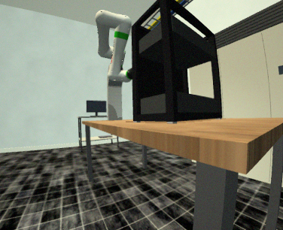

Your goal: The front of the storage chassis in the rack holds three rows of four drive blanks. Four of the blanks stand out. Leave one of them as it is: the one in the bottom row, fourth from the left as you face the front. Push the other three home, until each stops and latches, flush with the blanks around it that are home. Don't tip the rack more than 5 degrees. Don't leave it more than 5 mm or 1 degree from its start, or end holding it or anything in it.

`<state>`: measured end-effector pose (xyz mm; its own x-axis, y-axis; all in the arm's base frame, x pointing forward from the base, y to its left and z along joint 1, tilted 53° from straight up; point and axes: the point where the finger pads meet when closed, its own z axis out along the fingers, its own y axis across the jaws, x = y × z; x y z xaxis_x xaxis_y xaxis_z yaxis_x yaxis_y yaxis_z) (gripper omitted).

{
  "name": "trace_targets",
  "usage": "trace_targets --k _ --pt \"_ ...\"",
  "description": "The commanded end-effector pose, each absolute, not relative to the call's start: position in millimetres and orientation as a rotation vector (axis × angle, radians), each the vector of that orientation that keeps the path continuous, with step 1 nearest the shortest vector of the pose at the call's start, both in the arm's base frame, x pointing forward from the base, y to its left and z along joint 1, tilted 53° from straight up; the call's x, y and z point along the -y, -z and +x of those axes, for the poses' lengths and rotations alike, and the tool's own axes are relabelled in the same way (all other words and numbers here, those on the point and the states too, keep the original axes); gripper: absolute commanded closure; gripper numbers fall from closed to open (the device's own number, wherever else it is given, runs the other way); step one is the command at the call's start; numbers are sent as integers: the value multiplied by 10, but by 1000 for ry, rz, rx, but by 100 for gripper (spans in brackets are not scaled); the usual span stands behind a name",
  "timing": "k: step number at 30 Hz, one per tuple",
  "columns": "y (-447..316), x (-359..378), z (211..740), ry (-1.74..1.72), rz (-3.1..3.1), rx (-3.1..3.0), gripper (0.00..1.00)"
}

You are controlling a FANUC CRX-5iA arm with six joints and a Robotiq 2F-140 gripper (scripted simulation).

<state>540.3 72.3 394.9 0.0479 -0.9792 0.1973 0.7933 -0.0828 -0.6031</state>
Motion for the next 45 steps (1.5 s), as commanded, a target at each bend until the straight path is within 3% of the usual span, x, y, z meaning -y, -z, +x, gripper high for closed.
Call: trace_targets --k 1,45 --pt "-3983 -730 5427 1522 -676 -351 100" --pt "-4042 -743 5469 1522 -676 -351 100"
